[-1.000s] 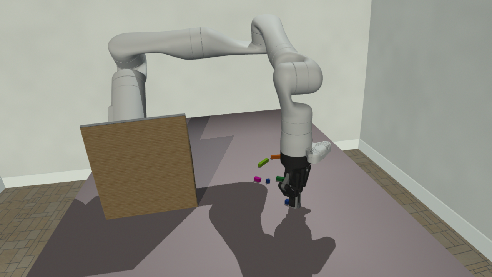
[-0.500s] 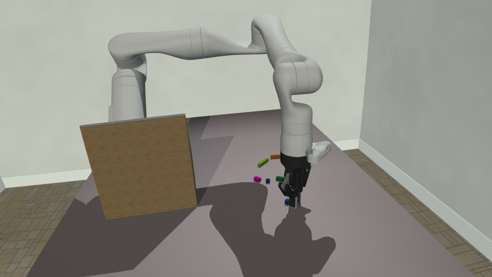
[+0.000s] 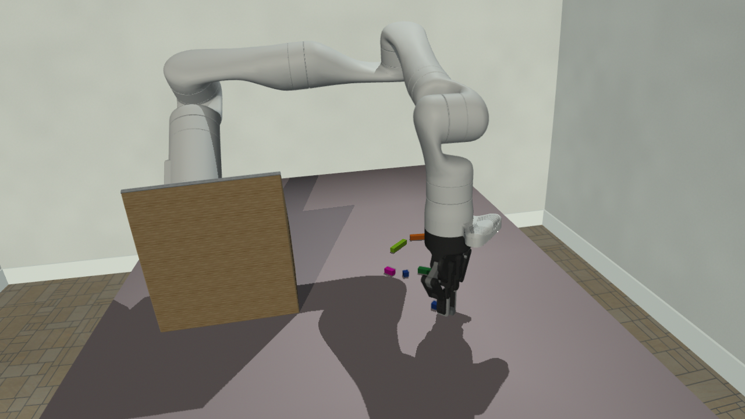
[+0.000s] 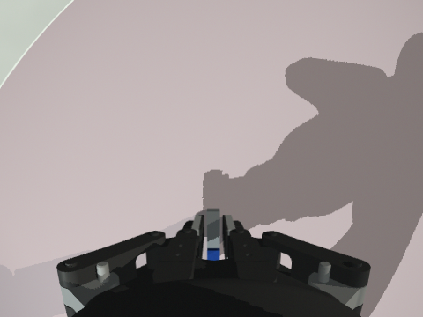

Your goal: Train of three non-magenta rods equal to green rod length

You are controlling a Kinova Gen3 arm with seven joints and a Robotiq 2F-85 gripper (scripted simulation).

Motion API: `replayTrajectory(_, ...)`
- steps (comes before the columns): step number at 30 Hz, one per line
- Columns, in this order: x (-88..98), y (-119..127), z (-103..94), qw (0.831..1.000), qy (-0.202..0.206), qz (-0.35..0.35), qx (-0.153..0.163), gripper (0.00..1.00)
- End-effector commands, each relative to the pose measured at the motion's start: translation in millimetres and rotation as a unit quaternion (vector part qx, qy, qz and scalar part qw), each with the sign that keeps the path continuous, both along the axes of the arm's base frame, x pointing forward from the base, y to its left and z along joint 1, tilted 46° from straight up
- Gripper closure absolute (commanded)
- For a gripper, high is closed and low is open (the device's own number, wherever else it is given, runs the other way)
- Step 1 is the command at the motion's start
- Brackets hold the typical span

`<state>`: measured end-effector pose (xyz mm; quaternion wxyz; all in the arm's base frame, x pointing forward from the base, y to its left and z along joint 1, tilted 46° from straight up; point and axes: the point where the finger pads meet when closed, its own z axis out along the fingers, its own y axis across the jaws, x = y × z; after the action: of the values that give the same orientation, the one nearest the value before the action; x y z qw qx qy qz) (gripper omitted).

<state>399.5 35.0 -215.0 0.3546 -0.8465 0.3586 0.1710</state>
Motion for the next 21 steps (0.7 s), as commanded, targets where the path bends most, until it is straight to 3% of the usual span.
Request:
replayTrajectory(1, 0.6, -0.9, 0.4, 1.000, -0.001, -0.001, 0.000, 0.80)
replayTrajectory(3, 0.6, -0.9, 0.4, 1.000, -0.001, -0.001, 0.000, 0.76)
replayTrajectory(21, 1.0, -8.8, 8.0, 1.000, -0.001, -0.001, 0.000, 0.76)
